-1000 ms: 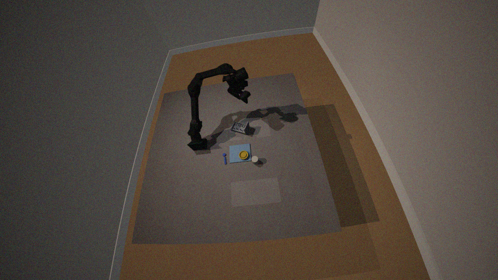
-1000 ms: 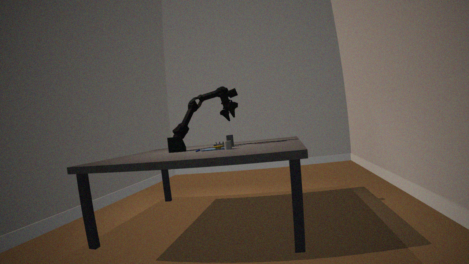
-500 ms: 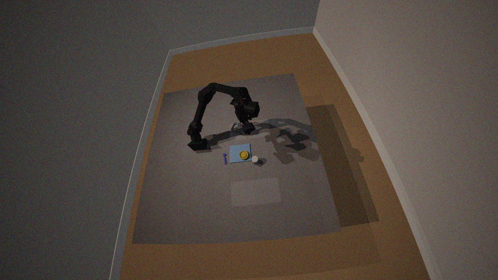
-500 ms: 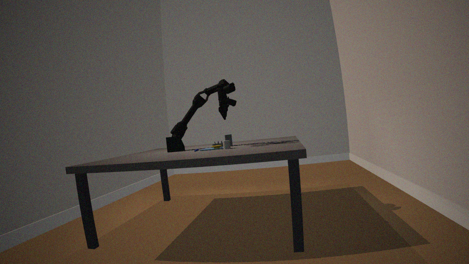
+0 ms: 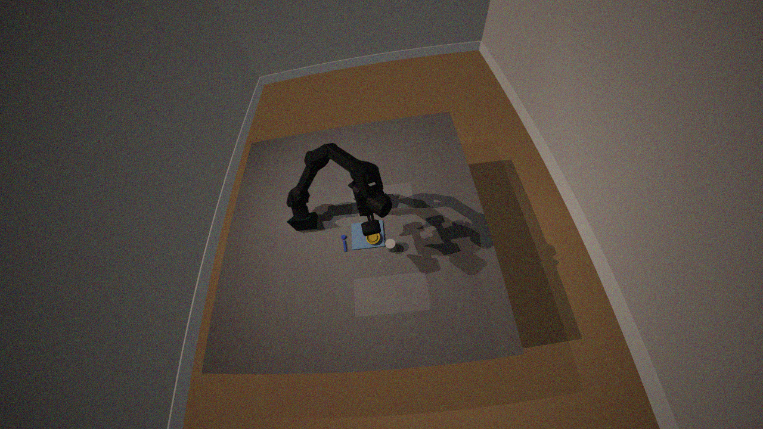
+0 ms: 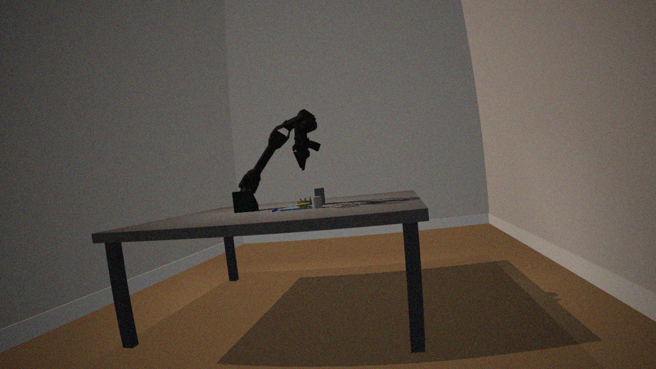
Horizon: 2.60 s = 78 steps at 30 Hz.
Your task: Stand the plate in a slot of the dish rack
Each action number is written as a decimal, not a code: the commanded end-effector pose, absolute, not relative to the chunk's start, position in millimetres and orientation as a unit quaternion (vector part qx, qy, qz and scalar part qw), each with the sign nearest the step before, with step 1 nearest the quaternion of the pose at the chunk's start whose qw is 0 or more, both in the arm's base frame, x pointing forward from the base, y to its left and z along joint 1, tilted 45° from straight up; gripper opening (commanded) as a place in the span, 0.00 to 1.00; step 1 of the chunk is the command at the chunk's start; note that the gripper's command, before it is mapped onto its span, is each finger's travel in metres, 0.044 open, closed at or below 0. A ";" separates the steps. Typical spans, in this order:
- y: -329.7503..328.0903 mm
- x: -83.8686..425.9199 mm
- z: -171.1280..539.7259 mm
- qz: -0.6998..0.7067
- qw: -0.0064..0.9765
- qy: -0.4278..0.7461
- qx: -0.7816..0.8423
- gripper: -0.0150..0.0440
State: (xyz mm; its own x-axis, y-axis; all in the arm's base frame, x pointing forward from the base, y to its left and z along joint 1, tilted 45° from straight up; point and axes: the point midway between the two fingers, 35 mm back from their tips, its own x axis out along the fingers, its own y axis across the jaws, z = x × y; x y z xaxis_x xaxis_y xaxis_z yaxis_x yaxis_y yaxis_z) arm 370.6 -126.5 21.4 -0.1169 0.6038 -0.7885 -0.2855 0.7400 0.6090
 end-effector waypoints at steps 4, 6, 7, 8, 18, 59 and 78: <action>-82.4 365.3 -27.0 0.330 0.646 0.667 0.172 0.93; -64.6 359.1 -44.1 0.326 0.642 0.667 0.192 0.93; -57.3 355.9 -50.7 0.324 0.640 0.667 0.200 0.93; -54.8 352.8 -54.1 0.323 0.639 0.668 0.204 0.93; -50.1 350.2 -59.9 0.323 0.638 0.668 0.207 0.93; -12.3 341.3 -100.8 0.324 0.638 0.667 0.208 0.87; -21.0 345.1 -93.5 0.323 0.638 0.667 0.207 0.52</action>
